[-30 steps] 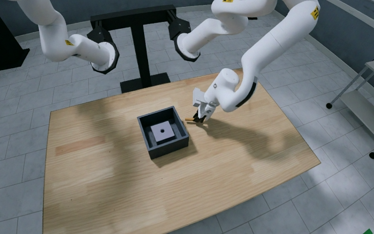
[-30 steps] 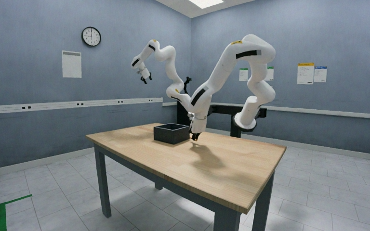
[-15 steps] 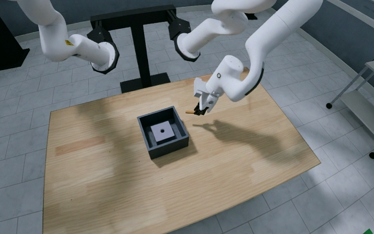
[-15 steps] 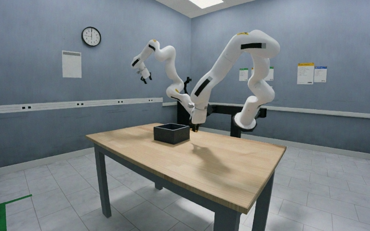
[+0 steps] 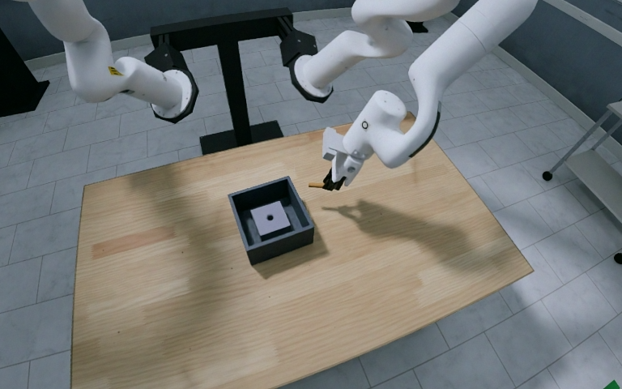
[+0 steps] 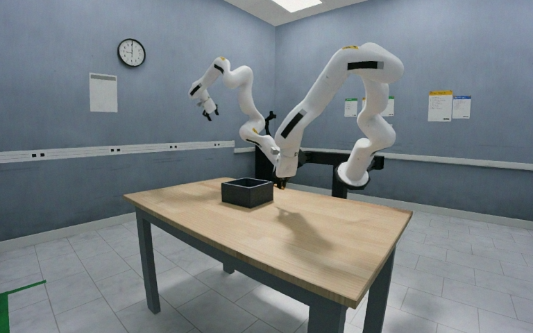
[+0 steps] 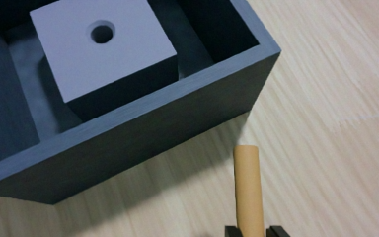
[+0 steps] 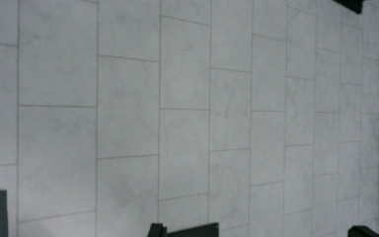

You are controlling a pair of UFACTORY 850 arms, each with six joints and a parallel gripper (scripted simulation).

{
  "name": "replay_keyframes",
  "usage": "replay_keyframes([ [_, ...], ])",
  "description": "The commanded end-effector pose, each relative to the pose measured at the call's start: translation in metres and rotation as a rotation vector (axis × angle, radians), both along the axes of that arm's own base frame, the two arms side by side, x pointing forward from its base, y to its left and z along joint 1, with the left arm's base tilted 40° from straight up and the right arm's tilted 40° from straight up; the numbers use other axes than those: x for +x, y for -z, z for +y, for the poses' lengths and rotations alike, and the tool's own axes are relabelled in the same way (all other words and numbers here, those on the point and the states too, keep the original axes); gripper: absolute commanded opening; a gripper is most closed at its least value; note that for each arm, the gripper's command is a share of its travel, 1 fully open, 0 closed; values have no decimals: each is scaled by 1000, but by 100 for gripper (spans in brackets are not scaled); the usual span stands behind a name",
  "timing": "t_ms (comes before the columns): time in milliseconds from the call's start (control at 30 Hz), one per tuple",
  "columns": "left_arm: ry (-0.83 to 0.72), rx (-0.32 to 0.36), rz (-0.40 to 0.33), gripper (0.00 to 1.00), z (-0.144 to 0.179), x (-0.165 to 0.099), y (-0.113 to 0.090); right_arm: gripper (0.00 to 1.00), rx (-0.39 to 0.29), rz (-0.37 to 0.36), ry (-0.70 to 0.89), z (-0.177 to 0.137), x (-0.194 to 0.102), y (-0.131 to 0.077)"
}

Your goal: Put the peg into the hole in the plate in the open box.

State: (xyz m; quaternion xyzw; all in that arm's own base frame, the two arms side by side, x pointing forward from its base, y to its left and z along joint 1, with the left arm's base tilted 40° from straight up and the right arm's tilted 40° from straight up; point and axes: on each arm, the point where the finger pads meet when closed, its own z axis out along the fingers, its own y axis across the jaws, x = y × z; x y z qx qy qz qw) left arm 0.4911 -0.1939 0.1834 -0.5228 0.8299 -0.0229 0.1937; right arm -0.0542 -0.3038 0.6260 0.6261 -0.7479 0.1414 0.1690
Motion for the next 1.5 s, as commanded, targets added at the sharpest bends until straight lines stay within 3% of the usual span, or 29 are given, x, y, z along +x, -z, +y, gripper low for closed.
replay_keyframes([
  [0,10,5,5,0,0,0,-1,100,-2,0,0,0,0,-1],
  [600,182,107,107,0,-1,0,-1,100,-2,0,0,0,0,-1],
  [1100,587,347,347,0,-1,0,-1,100,-2,0,0,0,0,-1],
  [1167,587,347,347,0,-1,0,-1,100,-2,0,0,0,0,-1],
  [1467,867,512,512,0,-1,0,-1,100,-2,0,0,0,0,-1],
])
